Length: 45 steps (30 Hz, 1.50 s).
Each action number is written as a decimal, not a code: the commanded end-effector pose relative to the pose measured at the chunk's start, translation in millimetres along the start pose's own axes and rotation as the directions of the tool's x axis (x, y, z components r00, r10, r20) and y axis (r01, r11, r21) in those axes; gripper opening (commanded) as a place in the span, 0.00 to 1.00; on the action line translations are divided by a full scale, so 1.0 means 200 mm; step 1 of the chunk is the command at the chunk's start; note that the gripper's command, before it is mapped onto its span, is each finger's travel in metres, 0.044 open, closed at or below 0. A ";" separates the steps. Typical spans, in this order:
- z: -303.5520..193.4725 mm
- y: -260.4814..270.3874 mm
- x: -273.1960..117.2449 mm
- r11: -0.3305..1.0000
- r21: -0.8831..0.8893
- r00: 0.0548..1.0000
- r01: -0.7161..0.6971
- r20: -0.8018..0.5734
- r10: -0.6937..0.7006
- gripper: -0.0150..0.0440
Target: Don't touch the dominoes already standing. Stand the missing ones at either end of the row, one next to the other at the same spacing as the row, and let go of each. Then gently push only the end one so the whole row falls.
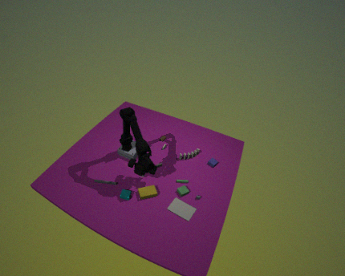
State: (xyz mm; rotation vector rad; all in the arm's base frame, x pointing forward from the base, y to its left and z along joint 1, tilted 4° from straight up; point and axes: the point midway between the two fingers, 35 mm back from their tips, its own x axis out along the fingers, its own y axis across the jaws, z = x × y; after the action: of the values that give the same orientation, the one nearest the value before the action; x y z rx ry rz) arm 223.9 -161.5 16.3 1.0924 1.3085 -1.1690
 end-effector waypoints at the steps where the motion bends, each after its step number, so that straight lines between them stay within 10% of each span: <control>1: 0.03 0.03 -0.28 1.000 0.001 0.999 -0.026 0.025 0.026 0.44; 11: -0.01 0.00 -0.58 1.000 -0.006 0.999 -0.027 0.023 0.027 0.44; 16: -0.12 0.18 -0.60 0.956 -0.292 0.999 -0.023 0.023 0.031 0.44; 25: -0.65 0.63 -0.59 0.436 -0.900 0.999 0.000 0.014 0.030 0.44; 35: -1.30 0.86 -0.60 -0.423 -0.906 0.999 0.017 0.000 0.039 0.44; 45: -1.35 0.89 -0.51 -0.479 -0.878 0.999 0.020 0.001 0.041 0.44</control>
State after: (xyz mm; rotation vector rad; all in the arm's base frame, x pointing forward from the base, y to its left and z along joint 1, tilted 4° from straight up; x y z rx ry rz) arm 373.6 128.4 121.0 -0.4744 1.5304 0.4840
